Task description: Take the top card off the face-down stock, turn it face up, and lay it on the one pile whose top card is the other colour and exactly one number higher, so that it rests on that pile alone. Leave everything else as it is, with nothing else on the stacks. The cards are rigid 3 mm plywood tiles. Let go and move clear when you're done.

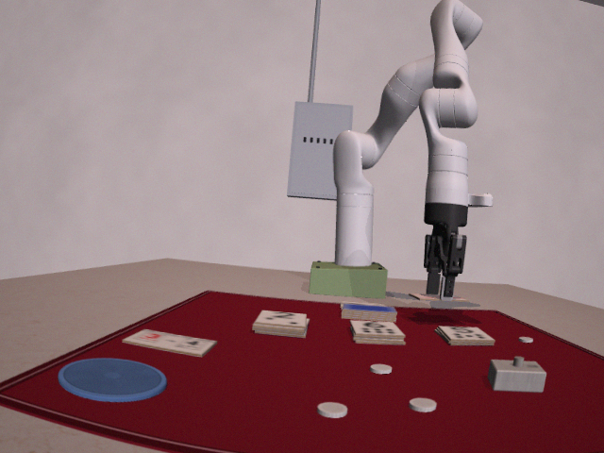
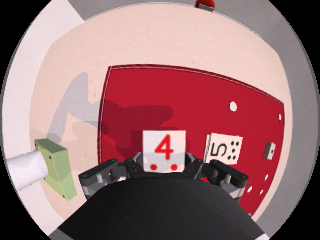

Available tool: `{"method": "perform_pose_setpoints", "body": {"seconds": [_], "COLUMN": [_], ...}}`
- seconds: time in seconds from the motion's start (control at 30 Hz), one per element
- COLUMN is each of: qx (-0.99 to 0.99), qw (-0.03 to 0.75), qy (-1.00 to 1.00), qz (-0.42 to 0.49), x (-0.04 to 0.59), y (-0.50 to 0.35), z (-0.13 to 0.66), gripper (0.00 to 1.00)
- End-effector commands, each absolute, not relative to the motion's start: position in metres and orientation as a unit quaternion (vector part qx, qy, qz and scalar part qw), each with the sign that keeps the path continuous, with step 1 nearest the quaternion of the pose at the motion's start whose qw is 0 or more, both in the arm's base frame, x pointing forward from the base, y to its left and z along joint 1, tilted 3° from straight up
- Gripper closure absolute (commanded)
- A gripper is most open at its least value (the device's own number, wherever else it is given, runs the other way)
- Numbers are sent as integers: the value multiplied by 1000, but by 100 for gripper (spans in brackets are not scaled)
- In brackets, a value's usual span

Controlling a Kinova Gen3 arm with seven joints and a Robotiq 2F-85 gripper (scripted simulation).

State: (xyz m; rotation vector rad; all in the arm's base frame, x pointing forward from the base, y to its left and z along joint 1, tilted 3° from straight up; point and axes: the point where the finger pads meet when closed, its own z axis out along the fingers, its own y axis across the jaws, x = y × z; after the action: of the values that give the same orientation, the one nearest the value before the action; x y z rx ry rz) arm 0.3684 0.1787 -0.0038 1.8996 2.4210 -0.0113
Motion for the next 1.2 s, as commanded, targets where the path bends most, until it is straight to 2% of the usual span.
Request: {"method": "perform_pose_setpoints", "body": {"seconds": [0.0,1.17], "qx": [608,317], "qw": [29,26], "qy": [793,948], "qz": [-3,-13], "x": [371,431], "y": [180,193], "z": [-3,3], "gripper": [28,28]}}
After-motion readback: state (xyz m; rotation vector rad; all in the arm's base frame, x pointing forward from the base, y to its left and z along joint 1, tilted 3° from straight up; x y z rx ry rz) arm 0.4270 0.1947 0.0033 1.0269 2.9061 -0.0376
